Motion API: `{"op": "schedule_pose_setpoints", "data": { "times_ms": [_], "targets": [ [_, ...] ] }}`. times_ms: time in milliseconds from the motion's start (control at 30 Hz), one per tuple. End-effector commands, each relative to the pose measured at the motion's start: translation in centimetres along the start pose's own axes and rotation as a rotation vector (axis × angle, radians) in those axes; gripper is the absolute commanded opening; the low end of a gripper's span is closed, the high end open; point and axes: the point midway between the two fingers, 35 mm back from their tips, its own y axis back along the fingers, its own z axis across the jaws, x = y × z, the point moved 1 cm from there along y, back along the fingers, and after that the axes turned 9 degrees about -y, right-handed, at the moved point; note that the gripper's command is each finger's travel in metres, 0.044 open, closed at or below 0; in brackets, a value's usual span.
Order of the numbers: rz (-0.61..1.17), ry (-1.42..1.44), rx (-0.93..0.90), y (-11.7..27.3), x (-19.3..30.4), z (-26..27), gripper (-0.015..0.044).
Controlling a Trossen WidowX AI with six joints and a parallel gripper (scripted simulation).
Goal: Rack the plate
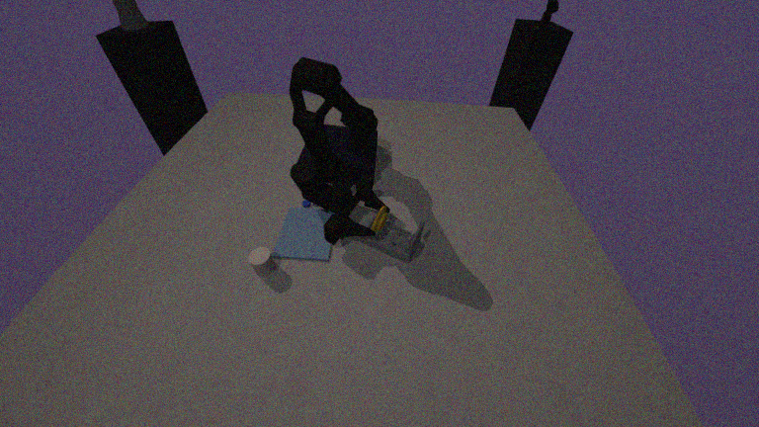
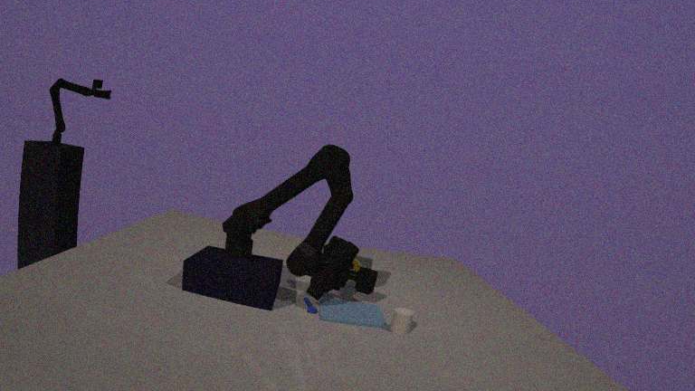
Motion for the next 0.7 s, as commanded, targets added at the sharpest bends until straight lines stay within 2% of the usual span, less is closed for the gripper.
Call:
{"op": "schedule_pose_setpoints", "data": {
  "times_ms": [0,433,667],
  "targets": [
    [0.003,0.006,0.003,-0.10,0.81,-0.22,0.0000],
    [0.002,-0.008,0.000,-0.05,0.56,-0.02,0.0000],
    [0.002,-0.003,0.000,-0.06,0.55,-0.04,0.0184]
  ]
}}
